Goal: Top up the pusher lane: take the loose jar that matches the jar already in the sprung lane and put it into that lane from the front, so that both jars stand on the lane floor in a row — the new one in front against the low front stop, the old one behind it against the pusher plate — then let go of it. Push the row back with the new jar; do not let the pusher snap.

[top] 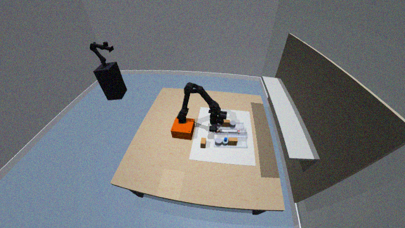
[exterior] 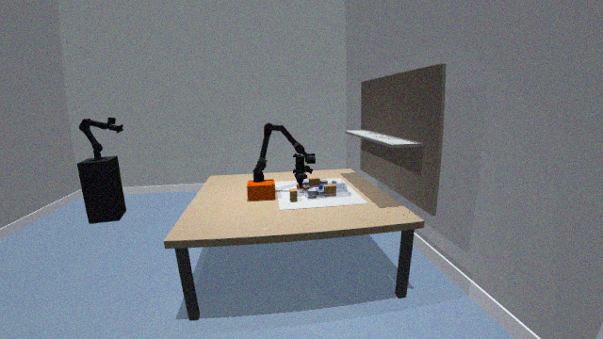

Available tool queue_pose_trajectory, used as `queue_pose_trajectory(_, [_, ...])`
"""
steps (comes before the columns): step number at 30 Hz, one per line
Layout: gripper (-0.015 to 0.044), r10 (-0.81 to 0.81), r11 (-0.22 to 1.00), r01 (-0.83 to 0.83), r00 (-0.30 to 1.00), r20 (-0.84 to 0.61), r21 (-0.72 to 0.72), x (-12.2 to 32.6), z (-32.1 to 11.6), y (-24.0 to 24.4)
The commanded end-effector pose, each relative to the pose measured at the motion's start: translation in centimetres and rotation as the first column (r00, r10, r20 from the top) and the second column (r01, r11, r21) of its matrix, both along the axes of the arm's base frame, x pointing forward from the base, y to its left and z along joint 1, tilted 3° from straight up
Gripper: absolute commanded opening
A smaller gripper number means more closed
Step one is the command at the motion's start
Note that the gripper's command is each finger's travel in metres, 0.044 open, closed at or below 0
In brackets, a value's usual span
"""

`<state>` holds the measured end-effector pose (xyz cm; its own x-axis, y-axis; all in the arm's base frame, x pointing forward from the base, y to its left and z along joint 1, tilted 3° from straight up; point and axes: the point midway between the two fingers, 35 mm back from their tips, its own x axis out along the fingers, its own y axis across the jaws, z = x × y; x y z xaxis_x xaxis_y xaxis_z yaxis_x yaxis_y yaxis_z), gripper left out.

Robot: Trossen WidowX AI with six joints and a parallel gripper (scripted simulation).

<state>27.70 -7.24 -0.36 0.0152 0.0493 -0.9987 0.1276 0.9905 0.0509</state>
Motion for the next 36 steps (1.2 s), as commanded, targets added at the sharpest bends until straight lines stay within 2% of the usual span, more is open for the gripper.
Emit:
queue_pose_trajectory(1, [0.0000,-0.003,1.000,0.003,1.000,0.024,-0.003,0.8,0.3,-0.1])
queue_pose_trajectory(36, [0.0000,-0.003,1.000,0.003,1.000,0.025,-0.003,2.0,0.4,-0.3])
